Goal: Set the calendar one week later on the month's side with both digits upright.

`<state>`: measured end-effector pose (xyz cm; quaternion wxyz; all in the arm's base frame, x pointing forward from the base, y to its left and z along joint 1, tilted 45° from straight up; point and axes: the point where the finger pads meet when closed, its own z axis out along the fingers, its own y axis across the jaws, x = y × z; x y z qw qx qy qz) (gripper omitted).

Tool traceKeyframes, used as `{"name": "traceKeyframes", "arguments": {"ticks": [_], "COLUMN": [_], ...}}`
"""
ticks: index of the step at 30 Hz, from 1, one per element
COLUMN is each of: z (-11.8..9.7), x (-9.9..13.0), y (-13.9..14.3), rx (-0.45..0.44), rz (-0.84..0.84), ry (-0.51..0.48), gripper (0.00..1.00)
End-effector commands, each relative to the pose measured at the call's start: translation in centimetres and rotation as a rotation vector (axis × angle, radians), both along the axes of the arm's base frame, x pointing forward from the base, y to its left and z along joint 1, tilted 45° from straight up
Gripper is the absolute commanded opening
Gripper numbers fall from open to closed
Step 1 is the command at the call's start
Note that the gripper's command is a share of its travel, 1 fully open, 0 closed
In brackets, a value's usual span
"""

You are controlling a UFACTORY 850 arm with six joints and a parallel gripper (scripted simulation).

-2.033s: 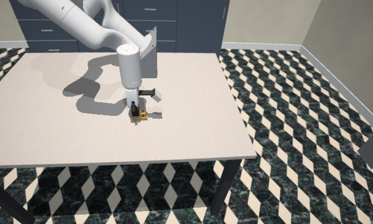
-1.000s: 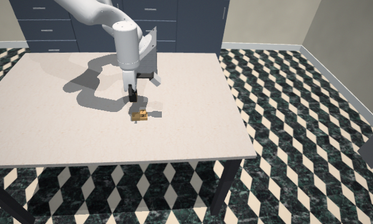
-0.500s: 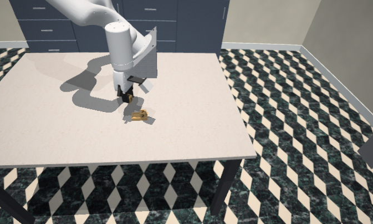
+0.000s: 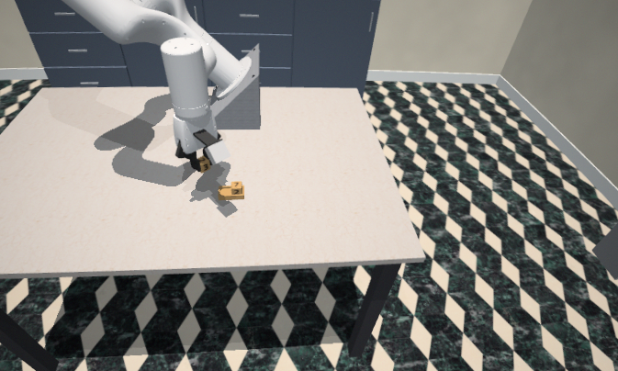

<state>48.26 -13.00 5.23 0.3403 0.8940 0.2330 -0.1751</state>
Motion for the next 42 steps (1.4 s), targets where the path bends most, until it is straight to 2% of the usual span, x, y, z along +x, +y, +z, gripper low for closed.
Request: {"name": "traceKeyframes", "arguments": {"ticks": [1,3,5,18,24,42], "z": [0.6,0.6,1.1,2.4,2.6,2.3], "x": [-0.1,-0.1,-0.2,-0.6,-0.7,-0.7], "y": [-0.6,-0.6,-1.2,-2.8,-3.0,-3.2], "rx": [-0.029,-0.029,-0.048,-0.103,-0.109,-0.109], "rz": [-0.103,-0.103,-0.192,-0.45,-0.478,-0.478], "ry": [-0.12,-0.12,-0.207,-0.46,-0.487,-0.488], "gripper": [0.27,0.27,0.27,0.27,0.27,0.27]}}
